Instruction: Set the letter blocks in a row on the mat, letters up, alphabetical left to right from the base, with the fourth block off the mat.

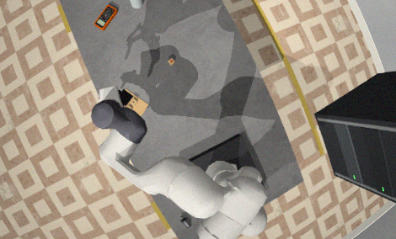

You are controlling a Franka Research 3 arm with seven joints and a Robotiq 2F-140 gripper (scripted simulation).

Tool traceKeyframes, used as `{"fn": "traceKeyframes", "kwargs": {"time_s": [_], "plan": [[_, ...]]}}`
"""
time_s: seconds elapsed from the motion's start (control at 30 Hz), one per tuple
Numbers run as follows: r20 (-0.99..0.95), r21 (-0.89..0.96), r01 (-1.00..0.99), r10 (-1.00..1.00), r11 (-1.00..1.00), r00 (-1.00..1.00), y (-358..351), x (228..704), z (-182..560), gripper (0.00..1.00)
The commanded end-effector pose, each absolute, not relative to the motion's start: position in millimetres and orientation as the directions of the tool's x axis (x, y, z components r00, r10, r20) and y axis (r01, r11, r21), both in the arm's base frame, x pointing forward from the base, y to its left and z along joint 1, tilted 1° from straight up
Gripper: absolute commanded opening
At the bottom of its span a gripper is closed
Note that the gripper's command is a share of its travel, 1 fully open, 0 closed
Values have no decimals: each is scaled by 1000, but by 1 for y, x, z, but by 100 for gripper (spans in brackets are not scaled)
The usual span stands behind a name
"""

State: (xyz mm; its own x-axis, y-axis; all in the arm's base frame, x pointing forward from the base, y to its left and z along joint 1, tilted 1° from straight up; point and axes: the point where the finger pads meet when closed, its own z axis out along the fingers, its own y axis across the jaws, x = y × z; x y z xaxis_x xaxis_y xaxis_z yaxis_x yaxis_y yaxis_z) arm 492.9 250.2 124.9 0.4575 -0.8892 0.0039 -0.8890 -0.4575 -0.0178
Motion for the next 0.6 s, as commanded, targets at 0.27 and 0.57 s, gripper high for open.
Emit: {"fn": "traceKeyframes", "kwargs": {"time_s": [0.27, 0.57], "plan": [[7, 7, -892, -892, -452, 452, 246, 486, 134, 100], [7, 7, -892, -892, -452, 452, 246, 486, 134, 100]]}}
